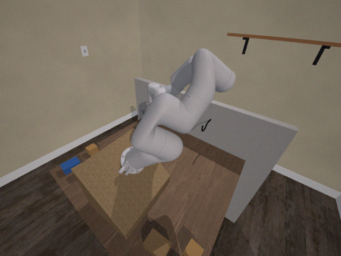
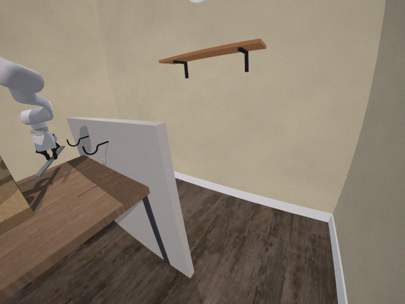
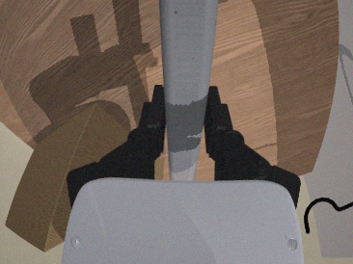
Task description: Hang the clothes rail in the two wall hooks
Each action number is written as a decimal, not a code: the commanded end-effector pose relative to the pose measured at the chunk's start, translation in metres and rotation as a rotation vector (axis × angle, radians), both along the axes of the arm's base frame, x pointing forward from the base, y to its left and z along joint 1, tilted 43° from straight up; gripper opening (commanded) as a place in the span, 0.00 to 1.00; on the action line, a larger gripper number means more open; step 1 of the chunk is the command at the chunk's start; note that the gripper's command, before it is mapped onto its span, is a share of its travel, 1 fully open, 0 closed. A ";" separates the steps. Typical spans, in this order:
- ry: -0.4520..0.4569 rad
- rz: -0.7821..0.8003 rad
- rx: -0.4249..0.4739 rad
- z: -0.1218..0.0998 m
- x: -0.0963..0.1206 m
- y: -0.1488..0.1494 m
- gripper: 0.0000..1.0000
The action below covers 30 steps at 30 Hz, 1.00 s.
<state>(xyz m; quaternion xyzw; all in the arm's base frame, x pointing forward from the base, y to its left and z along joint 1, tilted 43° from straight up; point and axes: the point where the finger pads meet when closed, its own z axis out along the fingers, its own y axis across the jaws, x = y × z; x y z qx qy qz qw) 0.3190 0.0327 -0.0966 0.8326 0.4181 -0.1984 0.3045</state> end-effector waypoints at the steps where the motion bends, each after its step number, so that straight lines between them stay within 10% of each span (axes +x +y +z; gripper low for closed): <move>1: -0.003 0.003 0.003 0.007 0.002 0.008 0.00; 30: -0.003 0.003 0.003 0.038 0.005 0.036 0.00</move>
